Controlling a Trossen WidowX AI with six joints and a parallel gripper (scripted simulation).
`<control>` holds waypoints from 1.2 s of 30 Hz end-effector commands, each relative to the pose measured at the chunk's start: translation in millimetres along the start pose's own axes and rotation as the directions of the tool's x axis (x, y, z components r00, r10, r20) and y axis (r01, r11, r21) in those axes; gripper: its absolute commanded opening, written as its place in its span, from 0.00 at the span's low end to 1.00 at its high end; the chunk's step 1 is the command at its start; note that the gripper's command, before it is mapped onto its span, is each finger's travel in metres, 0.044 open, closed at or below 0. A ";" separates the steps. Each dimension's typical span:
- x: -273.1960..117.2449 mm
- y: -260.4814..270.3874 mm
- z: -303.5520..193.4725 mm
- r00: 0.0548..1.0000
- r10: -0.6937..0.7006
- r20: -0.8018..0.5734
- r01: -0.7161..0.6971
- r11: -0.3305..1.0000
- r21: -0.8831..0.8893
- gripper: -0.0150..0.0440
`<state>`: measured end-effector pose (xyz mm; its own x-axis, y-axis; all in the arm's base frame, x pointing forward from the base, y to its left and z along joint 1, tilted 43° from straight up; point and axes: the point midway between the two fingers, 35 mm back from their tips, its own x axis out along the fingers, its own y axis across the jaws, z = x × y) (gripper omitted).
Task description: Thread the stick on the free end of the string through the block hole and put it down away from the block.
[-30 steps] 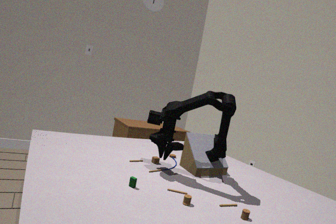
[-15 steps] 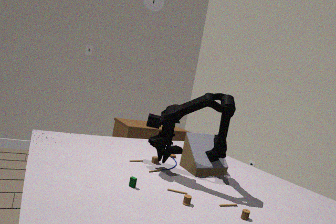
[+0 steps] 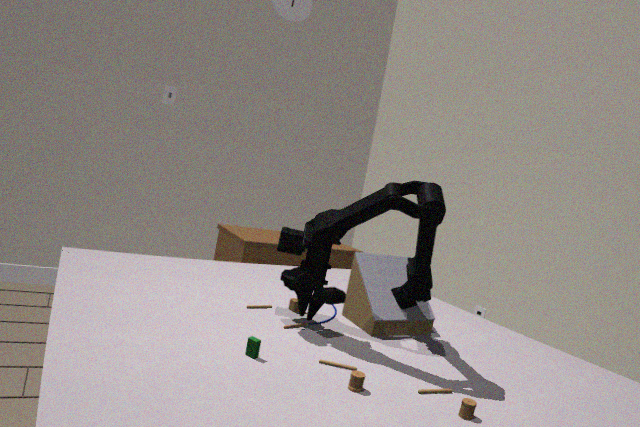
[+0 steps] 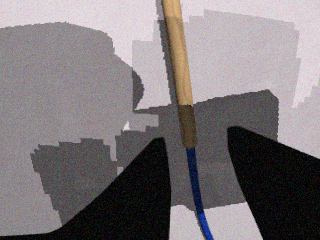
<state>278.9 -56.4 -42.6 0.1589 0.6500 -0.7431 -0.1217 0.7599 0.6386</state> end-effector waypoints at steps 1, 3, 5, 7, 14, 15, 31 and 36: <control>7.6 0.8 -1.8 1.000 0.008 -0.002 -0.008 1.000 0.008 0.46; 10.8 1.0 -2.0 1.000 0.008 -0.002 -0.008 1.000 0.008 0.46; 14.0 1.3 -2.2 1.000 0.008 -0.002 -0.008 1.000 0.008 0.46; 17.2 1.6 -2.5 1.000 0.009 -0.002 -0.009 1.000 0.008 0.46; 19.5 1.8 -2.7 1.000 0.009 -0.002 -0.009 1.000 0.008 0.46; 18.1 1.3 -2.2 1.000 0.005 -0.003 -0.005 1.000 0.003 0.41; 13.8 0.9 -1.8 1.000 0.004 -0.003 -0.004 1.000 0.003 0.25; 7.6 0.4 -1.4 1.000 0.003 -0.003 -0.003 1.000 0.003 0.25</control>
<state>277.8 -47.5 -51.3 0.1539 0.6573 -0.7377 -0.1137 0.7535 0.6476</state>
